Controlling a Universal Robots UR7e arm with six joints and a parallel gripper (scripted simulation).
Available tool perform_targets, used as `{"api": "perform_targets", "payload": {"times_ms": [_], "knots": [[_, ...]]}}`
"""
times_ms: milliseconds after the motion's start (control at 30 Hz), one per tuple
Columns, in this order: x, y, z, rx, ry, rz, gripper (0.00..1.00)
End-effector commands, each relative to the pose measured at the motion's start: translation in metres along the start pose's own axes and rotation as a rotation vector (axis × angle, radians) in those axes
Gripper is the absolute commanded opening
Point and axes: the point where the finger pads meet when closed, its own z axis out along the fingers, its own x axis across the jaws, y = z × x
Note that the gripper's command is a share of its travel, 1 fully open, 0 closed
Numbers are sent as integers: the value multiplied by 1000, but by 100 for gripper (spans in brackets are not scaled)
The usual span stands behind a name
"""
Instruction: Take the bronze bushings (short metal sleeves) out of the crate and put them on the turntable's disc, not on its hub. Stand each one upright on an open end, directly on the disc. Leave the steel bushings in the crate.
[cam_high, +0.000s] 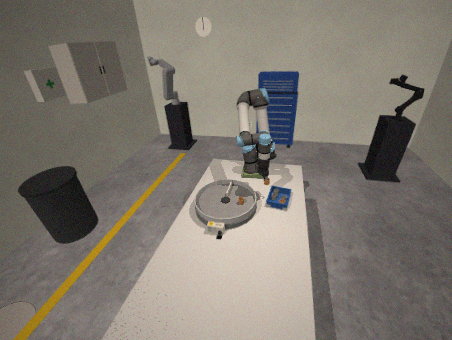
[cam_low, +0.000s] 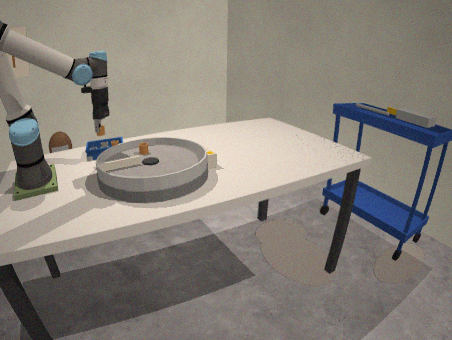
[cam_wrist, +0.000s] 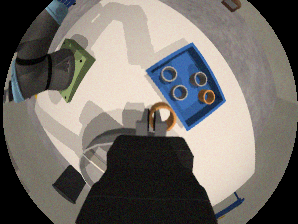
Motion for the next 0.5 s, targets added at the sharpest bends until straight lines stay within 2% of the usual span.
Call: {"api": "perform_targets", "payload": {"times_ms": [0,467], "knots": [[-15,22,-1,1,3,-1,0],[-48,73,0,1,3,-1,0]]}}
